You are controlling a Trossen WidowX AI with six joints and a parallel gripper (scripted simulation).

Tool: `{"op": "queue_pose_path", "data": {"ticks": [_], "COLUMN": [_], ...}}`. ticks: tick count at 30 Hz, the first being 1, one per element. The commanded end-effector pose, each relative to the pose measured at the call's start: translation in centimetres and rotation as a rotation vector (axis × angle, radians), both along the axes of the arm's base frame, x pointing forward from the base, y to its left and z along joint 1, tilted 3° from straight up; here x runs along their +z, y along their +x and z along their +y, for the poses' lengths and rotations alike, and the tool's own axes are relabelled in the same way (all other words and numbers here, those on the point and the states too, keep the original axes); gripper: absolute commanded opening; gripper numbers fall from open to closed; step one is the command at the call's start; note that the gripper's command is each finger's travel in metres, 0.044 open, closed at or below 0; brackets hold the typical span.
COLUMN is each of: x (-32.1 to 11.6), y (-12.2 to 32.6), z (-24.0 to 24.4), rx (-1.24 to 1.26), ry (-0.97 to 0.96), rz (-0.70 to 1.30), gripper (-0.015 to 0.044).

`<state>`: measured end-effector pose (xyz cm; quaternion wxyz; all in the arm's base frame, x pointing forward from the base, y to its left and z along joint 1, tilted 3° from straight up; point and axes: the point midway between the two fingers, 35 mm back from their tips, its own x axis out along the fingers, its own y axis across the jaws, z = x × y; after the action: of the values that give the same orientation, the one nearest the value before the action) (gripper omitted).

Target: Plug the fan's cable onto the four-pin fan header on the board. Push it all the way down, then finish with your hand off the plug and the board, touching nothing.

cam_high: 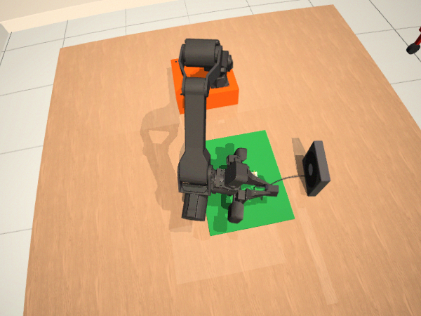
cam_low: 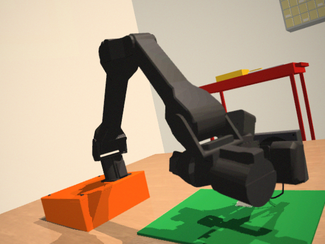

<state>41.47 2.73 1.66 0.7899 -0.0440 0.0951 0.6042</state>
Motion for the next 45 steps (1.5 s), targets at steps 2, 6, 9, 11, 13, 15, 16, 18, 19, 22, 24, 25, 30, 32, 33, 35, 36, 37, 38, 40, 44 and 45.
{"op": "queue_pose_path", "data": {"ticks": [2,6,9,11,13,15,16,18,19,22,24,25,30,32,33,35,36,37,38,40,44,45], "x": [-0.4,-0.7,-1.0,-1.2,-1.4,-1.6,-1.6,-1.8,-1.9,-2.2,-2.4,-2.4,-2.9,-3.1,-3.1,-3.3,-3.4,-3.5,-3.6,-3.8,-4.1,-4.2], "y": [0.1,0.1,0.1,0.1,0.0,0.0,0.0,0.0,0.0,0.0,0.0,0.0,0.0,0.0,0.0,0.0,0.0,0.0,0.0,0.0,-0.1,-0.1], "z": [-0.1,-0.1,-0.1,-0.1,-0.1,-0.1,-0.1,-0.1,-0.1,-0.1,-0.1,-0.1,-0.1,-0.1,-0.1,-0.1,-0.1,-0.1,-0.1,-0.1,-0.1,-0.1], "rx": [0.001,0.001,0.001,0.001,0.001,0.001,0.001,0.001,0.001,0.001,0.001,0.001,0.001,0.001,0.001,0.001,0.001,0.001,0.001,0.001,0.001,0.001], "ry": [-0.005,-0.005,-0.005,-0.005,-0.005,-0.005,-0.005,-0.005,-0.005,-0.005,-0.005,-0.005,-0.005,-0.005,-0.005,-0.005,-0.005,-0.005,-0.005,-0.005,-0.005,-0.005], "rz": [-0.009,-0.009,-0.009,-0.009,-0.009,-0.009,-0.009,-0.009,-0.009,-0.009,-0.009,-0.009,-0.009,-0.009,-0.009,-0.009,-0.009,-0.009,-0.009,-0.009,-0.009,-0.009], "gripper": [0.0,0.0,0.0,0.0,0.0,0.0,0.0,0.0,0.0,0.0,0.0,0.0,0.0,0.0,0.0,0.0,0.0,0.0,0.0,0.0,0.0,0.0]}}
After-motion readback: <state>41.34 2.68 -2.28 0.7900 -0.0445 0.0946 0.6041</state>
